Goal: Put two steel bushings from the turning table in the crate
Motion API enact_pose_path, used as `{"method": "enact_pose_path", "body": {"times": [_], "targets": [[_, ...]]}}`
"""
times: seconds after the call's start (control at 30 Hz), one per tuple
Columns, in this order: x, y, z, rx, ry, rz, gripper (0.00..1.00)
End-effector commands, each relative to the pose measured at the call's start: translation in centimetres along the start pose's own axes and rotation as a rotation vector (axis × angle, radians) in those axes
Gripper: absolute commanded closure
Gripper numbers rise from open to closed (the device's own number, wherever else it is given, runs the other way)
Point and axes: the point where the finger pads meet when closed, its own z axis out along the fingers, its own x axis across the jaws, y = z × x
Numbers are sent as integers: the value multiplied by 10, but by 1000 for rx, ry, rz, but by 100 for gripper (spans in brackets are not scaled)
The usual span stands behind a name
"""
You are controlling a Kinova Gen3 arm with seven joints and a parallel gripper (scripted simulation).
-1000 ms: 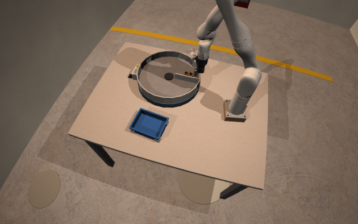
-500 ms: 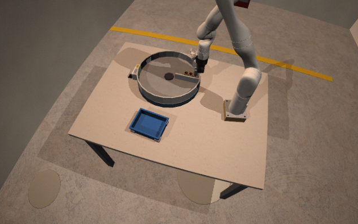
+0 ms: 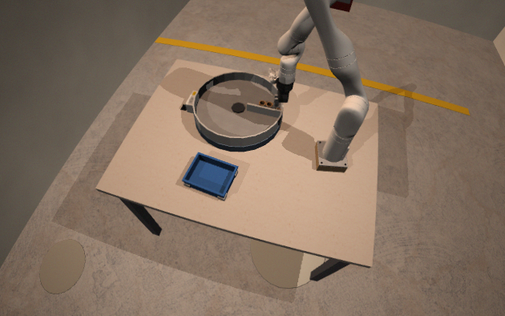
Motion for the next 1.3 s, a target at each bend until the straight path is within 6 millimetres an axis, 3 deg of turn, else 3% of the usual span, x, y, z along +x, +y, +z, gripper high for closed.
{"method": "enact_pose_path", "body": {"times": [0.0, 1.27], "targets": [[1, -2, -5, 4, 4, -2, 100], [1, -1, -21, 4, 3, -1, 100]]}}
